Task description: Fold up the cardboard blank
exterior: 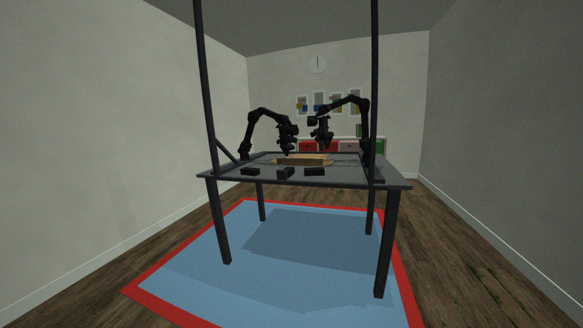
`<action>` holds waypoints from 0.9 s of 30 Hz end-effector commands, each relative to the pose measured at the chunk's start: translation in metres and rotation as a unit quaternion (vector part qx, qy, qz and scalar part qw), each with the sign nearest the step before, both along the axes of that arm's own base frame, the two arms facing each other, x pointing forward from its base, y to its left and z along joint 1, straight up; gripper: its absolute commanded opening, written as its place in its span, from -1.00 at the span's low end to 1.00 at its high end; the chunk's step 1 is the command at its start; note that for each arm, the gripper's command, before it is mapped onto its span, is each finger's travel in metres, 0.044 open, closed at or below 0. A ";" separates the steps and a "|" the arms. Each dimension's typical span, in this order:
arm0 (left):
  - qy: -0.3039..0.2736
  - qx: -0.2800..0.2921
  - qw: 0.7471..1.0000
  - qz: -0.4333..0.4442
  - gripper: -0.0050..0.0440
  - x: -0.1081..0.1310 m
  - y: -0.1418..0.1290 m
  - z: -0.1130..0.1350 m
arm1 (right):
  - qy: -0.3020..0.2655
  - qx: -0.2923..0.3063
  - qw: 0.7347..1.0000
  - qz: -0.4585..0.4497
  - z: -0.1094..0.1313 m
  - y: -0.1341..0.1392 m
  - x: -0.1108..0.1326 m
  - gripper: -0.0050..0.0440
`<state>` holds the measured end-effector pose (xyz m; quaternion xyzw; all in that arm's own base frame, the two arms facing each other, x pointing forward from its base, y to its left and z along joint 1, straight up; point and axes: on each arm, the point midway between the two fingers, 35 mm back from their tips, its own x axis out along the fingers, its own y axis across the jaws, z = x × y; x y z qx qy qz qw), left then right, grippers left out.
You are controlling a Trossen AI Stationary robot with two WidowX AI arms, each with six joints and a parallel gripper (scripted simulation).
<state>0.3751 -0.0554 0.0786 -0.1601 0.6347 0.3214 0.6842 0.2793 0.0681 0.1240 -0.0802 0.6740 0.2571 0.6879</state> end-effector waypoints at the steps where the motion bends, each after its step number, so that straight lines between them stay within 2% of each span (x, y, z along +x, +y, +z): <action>1: -0.017 -0.014 0.999 0.040 -0.40 0.002 0.007 0.003 | -0.043 -0.004 0.993 0.114 0.010 -0.001 -0.013 0.98; 6: -0.023 -0.024 0.996 0.079 -0.40 0.003 0.014 0.000 | -0.068 -0.013 0.971 0.229 0.012 -0.004 -0.026 0.98; 11: -0.029 -0.034 0.992 0.118 -0.40 0.005 0.020 -0.003 | -0.090 -0.021 0.935 0.341 0.013 -0.006 -0.038 0.98; 13: -0.029 -0.034 0.992 0.118 -0.40 0.005 0.020 -0.003 | -0.090 -0.021 0.935 0.341 0.013 -0.006 -0.038 0.98; 15: -0.032 -0.041 0.988 0.143 -0.40 0.006 0.025 -0.005 | -0.102 -0.025 0.905 0.413 0.014 -0.008 -0.046 0.98; 21: -0.039 -0.053 0.979 0.191 -0.40 0.007 0.033 -0.008 | -0.120 -0.032 0.835 0.536 0.014 -0.011 -0.061 0.98; 27: -0.045 -0.065 0.968 0.236 -0.40 0.008 0.040 -0.012 | -0.133 -0.036 0.748 0.649 0.014 -0.015 -0.075 0.98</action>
